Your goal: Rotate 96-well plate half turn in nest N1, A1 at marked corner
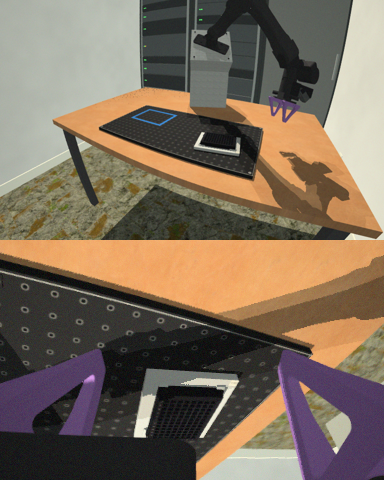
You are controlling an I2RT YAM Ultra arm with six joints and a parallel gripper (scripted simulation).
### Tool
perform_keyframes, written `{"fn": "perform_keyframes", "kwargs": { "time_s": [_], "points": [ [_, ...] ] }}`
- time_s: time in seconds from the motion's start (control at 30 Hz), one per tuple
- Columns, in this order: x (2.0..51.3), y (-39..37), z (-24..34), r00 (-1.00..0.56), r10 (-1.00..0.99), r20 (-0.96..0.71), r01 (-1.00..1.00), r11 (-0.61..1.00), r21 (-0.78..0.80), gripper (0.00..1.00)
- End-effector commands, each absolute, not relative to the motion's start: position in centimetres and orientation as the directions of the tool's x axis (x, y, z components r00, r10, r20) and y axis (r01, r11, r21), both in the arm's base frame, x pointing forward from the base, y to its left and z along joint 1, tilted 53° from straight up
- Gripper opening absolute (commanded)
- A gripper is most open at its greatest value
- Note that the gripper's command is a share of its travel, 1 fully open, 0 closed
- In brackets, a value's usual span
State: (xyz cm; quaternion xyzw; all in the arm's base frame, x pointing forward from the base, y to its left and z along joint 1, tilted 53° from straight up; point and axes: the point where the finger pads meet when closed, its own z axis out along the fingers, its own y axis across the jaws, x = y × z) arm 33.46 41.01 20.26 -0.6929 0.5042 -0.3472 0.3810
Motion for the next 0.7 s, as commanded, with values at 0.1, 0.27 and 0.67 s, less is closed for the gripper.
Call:
{"fn": "perform_keyframes", "kwargs": {
  "time_s": [0.1, 0.27, 0.67],
  "points": [
    [34.0, 40.4, 21.3, 0.289, -0.957, 0.031, -0.474, -0.171, -0.864, 1.00],
    [35.8, 38.6, 20.6, 0.292, -0.956, 0.038, -0.469, -0.178, -0.865, 1.00],
    [39.0, 34.9, 21.6, 0.277, -0.958, -0.073, -0.545, -0.094, -0.833, 1.00]
  ]
}}
